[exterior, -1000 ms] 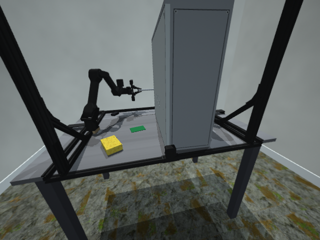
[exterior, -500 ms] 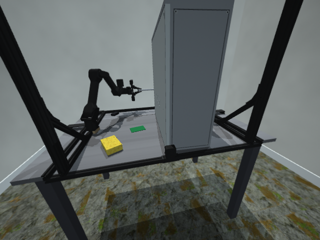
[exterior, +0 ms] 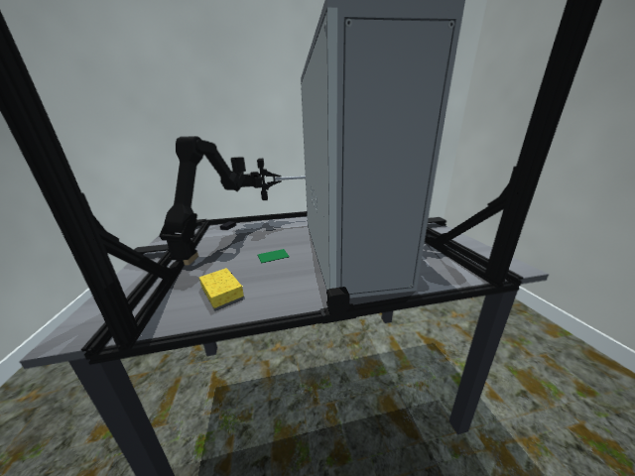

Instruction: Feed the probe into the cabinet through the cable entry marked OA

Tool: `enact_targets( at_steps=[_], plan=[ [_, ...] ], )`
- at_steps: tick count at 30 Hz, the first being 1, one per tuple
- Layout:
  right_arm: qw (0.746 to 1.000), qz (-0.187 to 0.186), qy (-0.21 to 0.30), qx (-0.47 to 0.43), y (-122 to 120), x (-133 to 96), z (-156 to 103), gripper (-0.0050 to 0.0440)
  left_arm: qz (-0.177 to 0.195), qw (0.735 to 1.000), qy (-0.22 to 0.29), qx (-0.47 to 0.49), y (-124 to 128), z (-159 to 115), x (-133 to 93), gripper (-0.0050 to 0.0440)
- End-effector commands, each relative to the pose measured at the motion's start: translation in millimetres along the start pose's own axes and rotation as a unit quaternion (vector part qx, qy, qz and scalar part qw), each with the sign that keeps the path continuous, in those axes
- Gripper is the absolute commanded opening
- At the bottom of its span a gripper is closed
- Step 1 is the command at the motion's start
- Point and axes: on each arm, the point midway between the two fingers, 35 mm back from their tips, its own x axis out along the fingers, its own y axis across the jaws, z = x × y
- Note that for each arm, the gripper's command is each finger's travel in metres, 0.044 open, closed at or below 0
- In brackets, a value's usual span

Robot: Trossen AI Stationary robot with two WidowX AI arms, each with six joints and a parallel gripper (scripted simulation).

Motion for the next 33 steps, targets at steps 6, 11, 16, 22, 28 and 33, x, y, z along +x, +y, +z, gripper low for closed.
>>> enact_targets(
  at_steps=[6,11,16,22,28,33],
  plan=[
    [1.0,0.0,0.011,0.018,30,-3,20,0.044,0.0,1.0,0.001,0.002,1,-1,0,0.0],
    [0.999,0.006,0.023,0.032,40,-5,36,0.044,0.0,1.0,0.001,0.002,1,-1,0,0.0],
    [0.998,0.009,0.044,0.033,47,-10,50,0.044,0.0,1.0,0.001,0.002,1,-1,0,0.0],
    [0.997,0.012,0.066,0.037,50,-20,71,0.044,0.0,1.0,0.001,0.002,1,-1,0,0.0],
    [0.996,0.013,0.082,0.043,49,-31,91,0.044,0.0,1.0,0.001,0.002,1,-1,0,0.0],
    [0.994,0.013,0.1,0.042,42,-44,109,0.044,0.0,1.0,0.001,0.002,1,-1,0,0.0]
  ],
)
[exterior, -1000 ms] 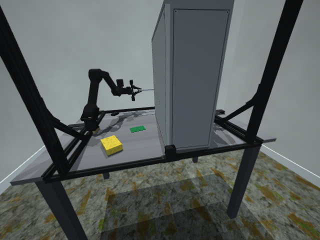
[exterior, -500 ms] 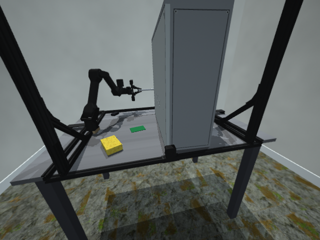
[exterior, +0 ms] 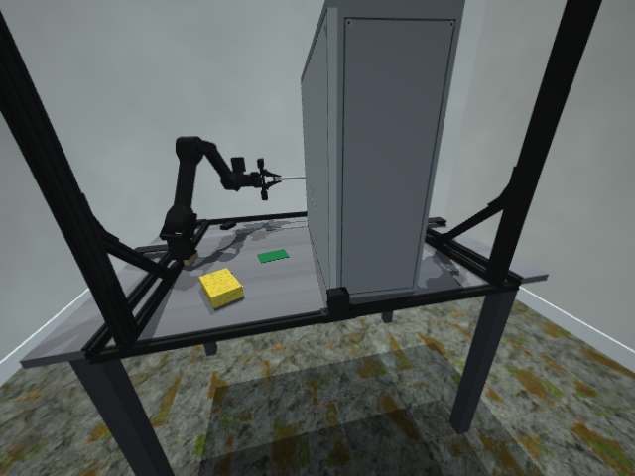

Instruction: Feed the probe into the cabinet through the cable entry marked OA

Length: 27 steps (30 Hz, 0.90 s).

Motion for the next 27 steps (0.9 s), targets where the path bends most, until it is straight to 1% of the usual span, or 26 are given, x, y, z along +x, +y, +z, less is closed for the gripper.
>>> enact_targets(
  at_steps=[1,8,10,11,12,20,25,27],
  plan=[
    [1.0,0.002,0.005,0.015,-4,-16,23,0.044,0.0,1.0,0.001,0.002,1,-1,0,0.0],
    [1.0,-0.001,0.025,0.016,-20,-42,45,0.044,0.0,1.0,0.001,0.002,1,-1,0,0.0],
    [1.0,-0.001,0.025,0.016,-20,-42,45,0.044,0.0,1.0,0.001,0.002,1,-1,0,0.0],
    [0.999,-0.008,0.04,-0.007,-28,-46,42,0.044,0.0,1.0,0.001,0.002,1,-1,0,0.0],
    [0.999,-0.001,0.032,0.021,-31,-55,57,0.044,0.0,1.0,0.001,0.002,1,-1,0,0.0],
    [0.998,-0.008,0.053,0.018,-66,-88,78,0.044,0.0,1.0,0.001,0.002,1,-1,0,0.0],
    [0.997,-0.018,0.069,-0.003,-92,-104,83,0.044,0.0,1.0,0.001,0.002,1,-1,0,0.0],
    [0.997,-0.018,0.069,-0.003,-92,-104,83,0.044,0.0,1.0,0.001,0.002,1,-1,0,0.0]
  ],
)
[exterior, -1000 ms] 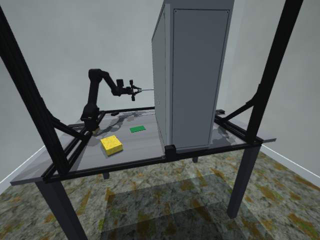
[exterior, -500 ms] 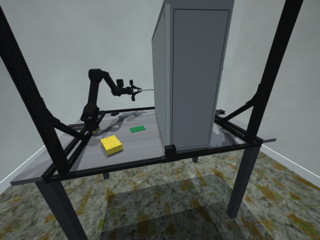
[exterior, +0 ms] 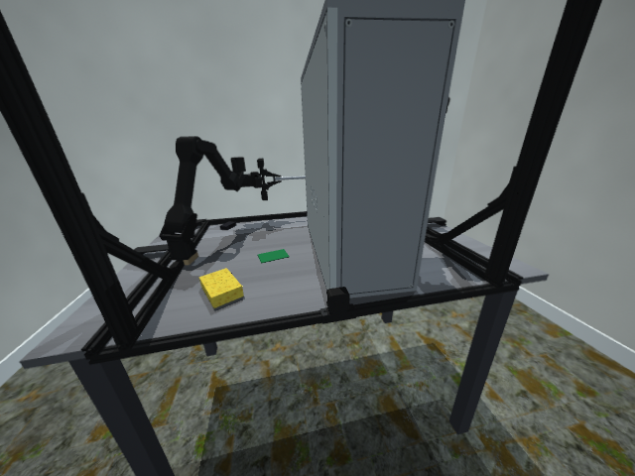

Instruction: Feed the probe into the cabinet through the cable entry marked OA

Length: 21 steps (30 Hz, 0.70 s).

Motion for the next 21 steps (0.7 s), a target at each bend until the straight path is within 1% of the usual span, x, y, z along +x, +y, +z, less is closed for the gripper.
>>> enact_targets(
  at_steps=[1,6,11,21],
  plan=[
    [1.0,-0.004,0.005,-0.006,-11,-8,3,0.044,0.0,1.0,0.001,0.002,1,-1,0,0.0],
    [1.0,-0.004,0.005,-0.006,-11,-8,3,0.044,0.0,1.0,0.003,-0.006,0,-1,0,0.0],
    [1.0,-0.004,0.005,-0.006,-11,-8,3,0.044,-0.002,0.999,0.013,-0.049,-4,-1,2,0.0],
    [1.0,-0.004,0.005,-0.006,-11,-8,3,0.044,-0.002,0.998,0.034,-0.059,13,13,18,0.0]
  ],
)
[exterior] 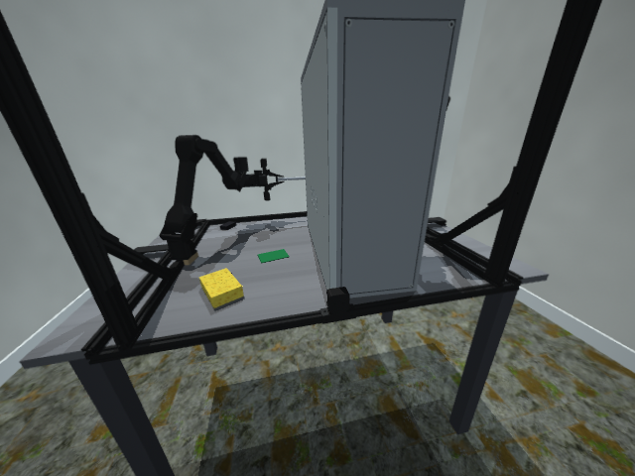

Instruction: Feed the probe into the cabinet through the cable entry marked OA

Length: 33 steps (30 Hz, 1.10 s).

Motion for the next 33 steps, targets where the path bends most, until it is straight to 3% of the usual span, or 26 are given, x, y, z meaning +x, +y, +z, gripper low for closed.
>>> enact_targets(
  at_steps=[1,33],
  plan=[
    [1.0,0.0,-0.002,0.003,-1,-1,2,0.044,0.005,1.0,0.008,0.003,15,11,6,0.0],
    [1.0,0.0,-0.002,0.003,-1,-1,2,0.044,0.012,0.996,0.084,-0.02,60,76,37,0.0]
  ],
)
